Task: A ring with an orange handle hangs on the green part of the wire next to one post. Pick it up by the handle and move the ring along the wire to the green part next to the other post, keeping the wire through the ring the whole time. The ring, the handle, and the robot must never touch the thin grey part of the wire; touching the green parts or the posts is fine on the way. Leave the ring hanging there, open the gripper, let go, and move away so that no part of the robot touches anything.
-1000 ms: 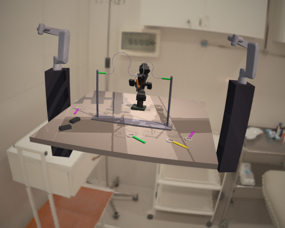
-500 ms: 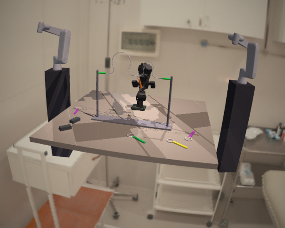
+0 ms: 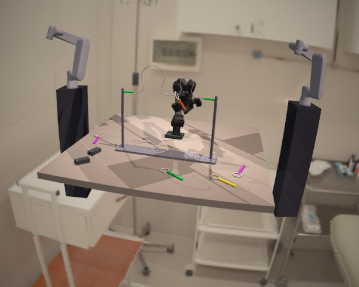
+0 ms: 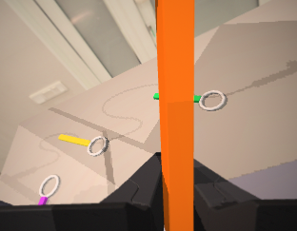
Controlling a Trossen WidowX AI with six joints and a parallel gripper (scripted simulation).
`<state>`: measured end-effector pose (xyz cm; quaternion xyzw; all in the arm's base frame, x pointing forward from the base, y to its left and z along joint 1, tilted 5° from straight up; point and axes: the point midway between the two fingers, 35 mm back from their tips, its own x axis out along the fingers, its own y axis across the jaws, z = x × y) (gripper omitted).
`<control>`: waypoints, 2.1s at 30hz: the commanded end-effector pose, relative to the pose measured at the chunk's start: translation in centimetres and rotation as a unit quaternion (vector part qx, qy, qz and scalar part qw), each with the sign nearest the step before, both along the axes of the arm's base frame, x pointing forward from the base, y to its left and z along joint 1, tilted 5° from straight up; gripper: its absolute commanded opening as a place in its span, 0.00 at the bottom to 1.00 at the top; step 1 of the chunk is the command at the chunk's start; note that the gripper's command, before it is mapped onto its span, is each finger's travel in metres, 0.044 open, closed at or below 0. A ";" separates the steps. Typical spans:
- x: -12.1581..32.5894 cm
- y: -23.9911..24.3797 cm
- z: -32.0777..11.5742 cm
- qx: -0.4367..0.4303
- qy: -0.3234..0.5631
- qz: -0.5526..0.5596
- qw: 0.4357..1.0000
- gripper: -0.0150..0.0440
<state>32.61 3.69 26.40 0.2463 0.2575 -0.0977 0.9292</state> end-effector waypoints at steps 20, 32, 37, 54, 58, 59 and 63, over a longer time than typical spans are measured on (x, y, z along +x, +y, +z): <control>1.5 5.8 6.0 0.269 -0.059 -0.011 0.961 0.00; 2.0 7.3 10.2 0.406 -0.087 -0.017 0.909 0.00; 2.1 7.6 12.1 0.460 -0.098 -0.020 0.882 0.00; 2.2 7.1 17.5 0.600 -0.127 -0.027 0.789 0.00; 2.2 6.8 18.4 0.616 -0.130 -0.027 0.777 0.00; 2.2 6.7 18.5 0.617 -0.131 -0.027 0.775 0.00; 2.2 6.5 18.9 0.620 -0.131 -0.027 0.773 0.00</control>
